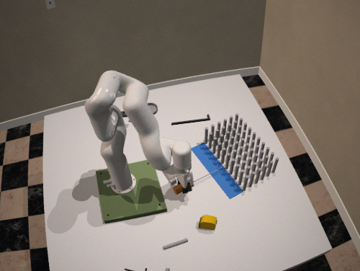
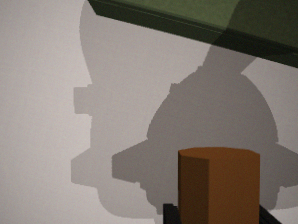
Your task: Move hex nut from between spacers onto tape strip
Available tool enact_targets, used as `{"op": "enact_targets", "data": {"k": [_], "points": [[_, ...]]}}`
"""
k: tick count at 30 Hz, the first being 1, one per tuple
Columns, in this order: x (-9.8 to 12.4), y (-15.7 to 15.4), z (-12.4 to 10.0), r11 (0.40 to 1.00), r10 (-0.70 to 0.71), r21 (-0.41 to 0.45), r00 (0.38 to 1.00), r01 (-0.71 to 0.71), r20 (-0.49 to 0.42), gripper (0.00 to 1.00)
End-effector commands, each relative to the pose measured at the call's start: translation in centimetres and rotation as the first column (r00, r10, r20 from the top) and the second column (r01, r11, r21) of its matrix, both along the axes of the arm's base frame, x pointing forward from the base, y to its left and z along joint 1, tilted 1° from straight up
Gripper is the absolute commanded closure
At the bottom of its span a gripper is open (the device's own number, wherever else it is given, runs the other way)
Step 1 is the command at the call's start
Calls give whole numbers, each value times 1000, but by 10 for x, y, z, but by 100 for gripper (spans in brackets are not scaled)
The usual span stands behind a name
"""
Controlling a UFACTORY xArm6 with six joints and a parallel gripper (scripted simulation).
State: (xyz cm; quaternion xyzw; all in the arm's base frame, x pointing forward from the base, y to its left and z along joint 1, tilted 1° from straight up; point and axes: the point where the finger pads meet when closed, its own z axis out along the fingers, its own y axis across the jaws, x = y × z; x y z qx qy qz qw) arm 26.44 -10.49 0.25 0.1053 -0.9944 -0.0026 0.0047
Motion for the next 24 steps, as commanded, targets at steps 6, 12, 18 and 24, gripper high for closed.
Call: {"op": "enact_targets", "data": {"k": [6,12,18,24], "points": [[1,0,-7,1000,0,-1,1000,0,3,100],[1,0,-9,1000,0,-1,1000,0,3,100],[1,0,-9,1000,0,-1,1000,0,3,100],[1,0,-9,1000,0,-1,1000,0,3,35]]}}
